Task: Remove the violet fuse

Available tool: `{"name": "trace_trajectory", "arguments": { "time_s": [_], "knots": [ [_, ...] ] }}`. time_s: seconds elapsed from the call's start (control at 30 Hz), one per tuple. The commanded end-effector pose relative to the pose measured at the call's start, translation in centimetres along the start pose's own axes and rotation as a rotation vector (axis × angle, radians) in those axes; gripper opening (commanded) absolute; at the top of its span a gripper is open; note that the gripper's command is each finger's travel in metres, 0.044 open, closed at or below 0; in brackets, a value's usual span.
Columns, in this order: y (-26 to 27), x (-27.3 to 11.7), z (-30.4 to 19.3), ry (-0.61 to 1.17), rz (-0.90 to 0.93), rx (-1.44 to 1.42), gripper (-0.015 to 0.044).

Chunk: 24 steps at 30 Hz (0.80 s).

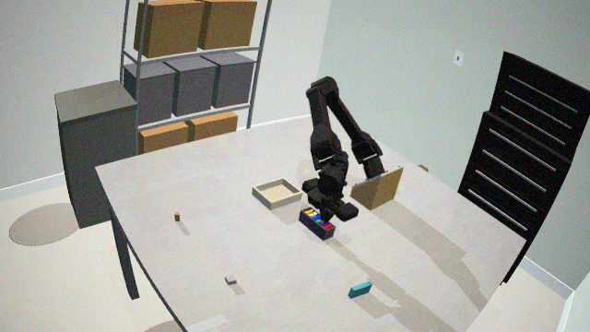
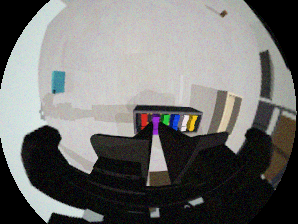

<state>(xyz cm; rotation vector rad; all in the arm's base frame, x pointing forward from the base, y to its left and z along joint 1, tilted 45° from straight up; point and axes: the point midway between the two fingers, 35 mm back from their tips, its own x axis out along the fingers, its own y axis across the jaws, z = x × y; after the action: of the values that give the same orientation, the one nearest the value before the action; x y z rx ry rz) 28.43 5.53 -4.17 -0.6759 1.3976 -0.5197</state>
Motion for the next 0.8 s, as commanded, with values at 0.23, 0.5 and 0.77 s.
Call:
{"name": "trace_trajectory", "arguments": {
  "time_s": [0.23, 0.5, 0.77],
  "knots": [
    [0.0, -0.6, 0.1, -0.002, 0.002, 0.004, 0.0],
    [0.1, -1.0, 0.1, -0.002, 0.002, 0.004, 0.0],
    [0.1, -1.4, 0.1, -0.002, 0.002, 0.003, 0.0]
  ]
}}
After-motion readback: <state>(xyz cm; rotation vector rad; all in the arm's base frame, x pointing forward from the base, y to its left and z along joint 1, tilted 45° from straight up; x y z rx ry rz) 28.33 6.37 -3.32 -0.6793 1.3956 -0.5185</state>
